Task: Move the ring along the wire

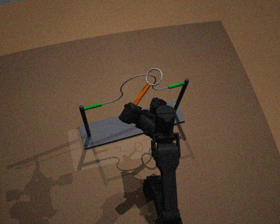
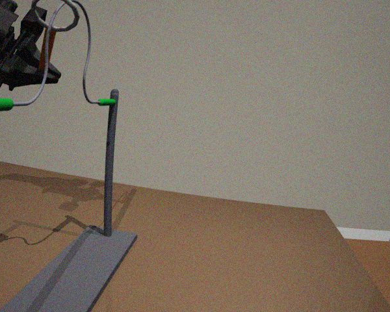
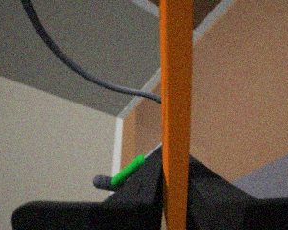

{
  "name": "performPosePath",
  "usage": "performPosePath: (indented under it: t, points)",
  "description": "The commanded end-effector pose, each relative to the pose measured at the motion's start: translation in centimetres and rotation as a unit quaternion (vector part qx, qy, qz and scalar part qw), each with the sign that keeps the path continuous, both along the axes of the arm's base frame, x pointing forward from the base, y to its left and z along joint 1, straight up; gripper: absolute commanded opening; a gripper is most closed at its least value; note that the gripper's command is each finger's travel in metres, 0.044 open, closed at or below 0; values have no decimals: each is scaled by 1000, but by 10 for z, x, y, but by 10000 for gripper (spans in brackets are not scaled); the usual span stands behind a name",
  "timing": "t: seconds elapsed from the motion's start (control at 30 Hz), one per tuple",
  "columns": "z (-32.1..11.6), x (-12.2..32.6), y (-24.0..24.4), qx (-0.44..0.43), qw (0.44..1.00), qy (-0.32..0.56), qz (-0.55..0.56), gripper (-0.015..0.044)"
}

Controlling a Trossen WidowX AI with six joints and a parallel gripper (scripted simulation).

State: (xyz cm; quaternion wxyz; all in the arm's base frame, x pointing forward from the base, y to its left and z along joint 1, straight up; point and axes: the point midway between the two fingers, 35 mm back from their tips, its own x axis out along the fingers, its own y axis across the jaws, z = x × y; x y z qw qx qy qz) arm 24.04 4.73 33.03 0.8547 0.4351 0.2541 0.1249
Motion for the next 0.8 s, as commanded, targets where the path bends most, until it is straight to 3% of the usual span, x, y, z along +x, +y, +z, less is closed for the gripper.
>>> performPosePath:
  t: [0.0, 0.77]
  points:
    - [-1, 2, -2, -30, 1000, -1, -1, -150]
    - [-14, 3, -15, -217, 976, -9, -11, -150]
